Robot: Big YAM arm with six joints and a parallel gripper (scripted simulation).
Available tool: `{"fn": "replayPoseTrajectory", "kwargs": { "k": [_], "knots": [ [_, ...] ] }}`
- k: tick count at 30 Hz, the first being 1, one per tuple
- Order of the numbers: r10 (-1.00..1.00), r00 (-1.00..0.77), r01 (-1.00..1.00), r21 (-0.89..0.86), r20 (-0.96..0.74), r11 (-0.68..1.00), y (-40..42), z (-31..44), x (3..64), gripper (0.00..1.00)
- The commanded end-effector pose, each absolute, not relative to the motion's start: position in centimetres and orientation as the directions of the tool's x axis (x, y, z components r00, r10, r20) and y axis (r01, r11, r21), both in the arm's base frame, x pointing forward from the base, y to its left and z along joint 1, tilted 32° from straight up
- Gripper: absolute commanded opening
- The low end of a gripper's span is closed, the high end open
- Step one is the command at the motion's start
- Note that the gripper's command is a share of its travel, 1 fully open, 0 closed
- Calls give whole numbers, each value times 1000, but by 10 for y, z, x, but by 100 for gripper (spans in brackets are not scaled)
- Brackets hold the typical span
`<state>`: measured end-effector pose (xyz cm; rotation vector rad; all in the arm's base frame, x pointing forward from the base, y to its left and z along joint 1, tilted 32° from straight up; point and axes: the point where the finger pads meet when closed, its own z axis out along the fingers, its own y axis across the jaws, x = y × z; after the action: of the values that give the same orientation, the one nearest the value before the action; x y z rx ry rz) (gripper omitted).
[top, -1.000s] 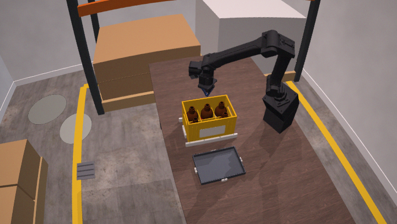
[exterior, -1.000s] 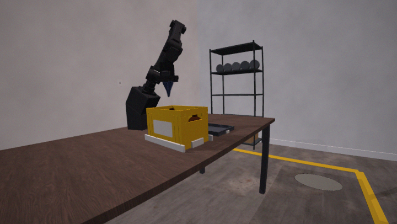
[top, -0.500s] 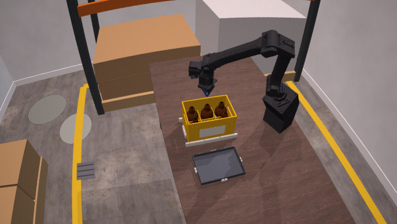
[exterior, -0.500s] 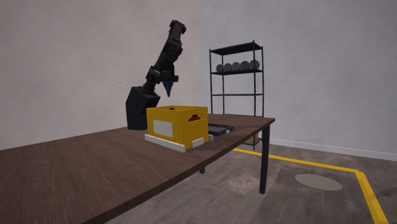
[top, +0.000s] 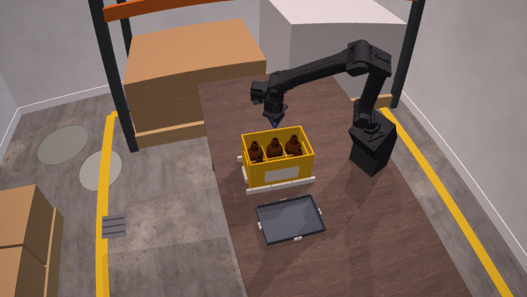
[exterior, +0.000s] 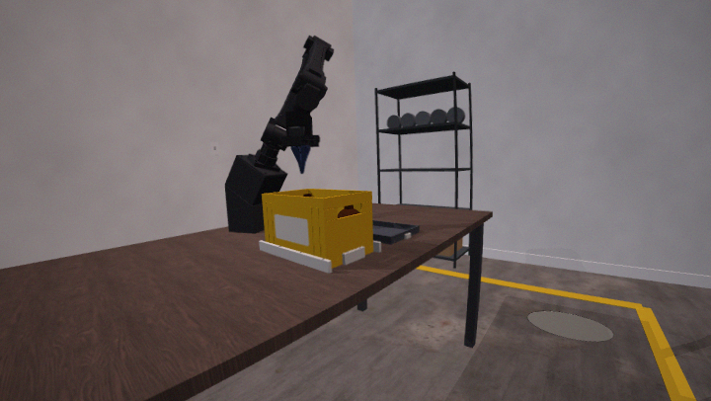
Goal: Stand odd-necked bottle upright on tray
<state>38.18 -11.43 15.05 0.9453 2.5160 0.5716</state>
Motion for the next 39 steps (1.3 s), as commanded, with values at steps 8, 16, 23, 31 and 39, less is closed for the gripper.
{"fn": "replayPoseTrajectory", "kwargs": {
  "k": [8, 16, 23, 31, 39],
  "knots": [
    [688, -699, 534, 498, -194, 683, -112, 138, 381, 61],
    [688, -697, 530, 500, -202, 685, -114, 142, 384, 61],
    [688, -697, 530, 500, -202, 685, -114, 142, 384, 61],
    [688, -697, 530, 500, -202, 685, -114, 142, 384, 61],
    [688, -697, 530, 500, -202, 685, -114, 142, 384, 61]
  ]
}}
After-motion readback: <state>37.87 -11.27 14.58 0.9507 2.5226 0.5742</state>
